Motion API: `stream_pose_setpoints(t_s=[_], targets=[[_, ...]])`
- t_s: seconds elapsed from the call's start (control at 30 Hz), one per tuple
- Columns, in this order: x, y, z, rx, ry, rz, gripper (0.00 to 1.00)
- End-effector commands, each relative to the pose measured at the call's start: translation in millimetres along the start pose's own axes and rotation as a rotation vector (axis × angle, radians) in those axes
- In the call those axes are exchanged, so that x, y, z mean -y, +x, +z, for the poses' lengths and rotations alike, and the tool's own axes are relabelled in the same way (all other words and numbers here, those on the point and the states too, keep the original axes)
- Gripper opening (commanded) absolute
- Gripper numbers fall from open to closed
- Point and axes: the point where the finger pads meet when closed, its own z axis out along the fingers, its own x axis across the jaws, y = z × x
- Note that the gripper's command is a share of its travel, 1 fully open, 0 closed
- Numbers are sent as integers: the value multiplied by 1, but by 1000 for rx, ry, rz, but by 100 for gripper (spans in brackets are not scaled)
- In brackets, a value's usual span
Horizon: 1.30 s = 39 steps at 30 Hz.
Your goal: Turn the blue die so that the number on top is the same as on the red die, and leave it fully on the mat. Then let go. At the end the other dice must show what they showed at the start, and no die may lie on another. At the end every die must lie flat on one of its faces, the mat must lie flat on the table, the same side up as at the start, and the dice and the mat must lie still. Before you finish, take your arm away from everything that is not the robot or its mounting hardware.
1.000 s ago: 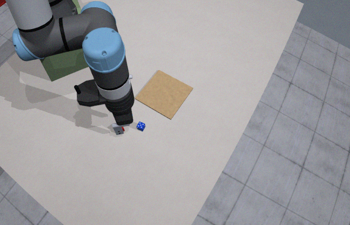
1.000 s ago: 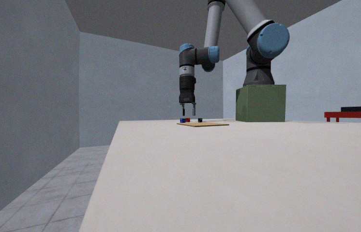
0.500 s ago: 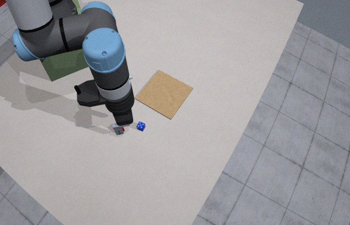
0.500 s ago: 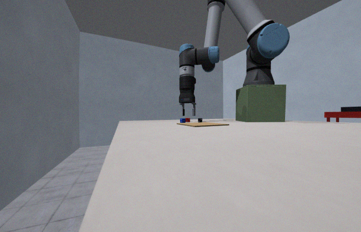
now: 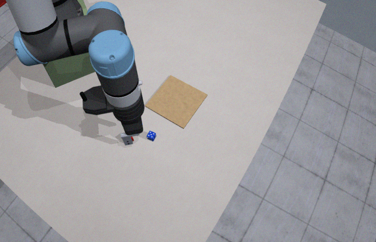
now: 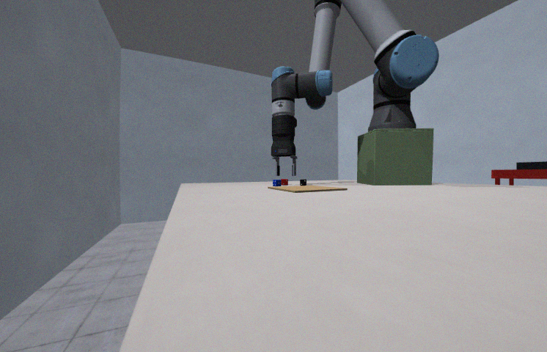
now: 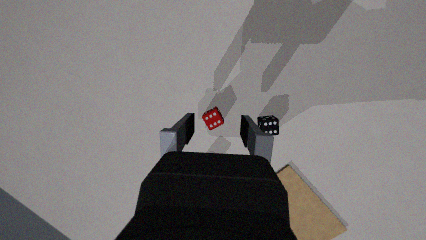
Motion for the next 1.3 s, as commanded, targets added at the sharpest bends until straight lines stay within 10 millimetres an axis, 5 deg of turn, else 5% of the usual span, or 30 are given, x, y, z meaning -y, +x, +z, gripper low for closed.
stream_pose_setpoints(t_s=[0.0,0.37,0.93,1.27], targets=[[0,0,0,1,0,0,100],[-2,-1,0,1,0,0,100],[-61,-4,0,1,0,0,100],[-65,-4,0,1,0,0,100]])
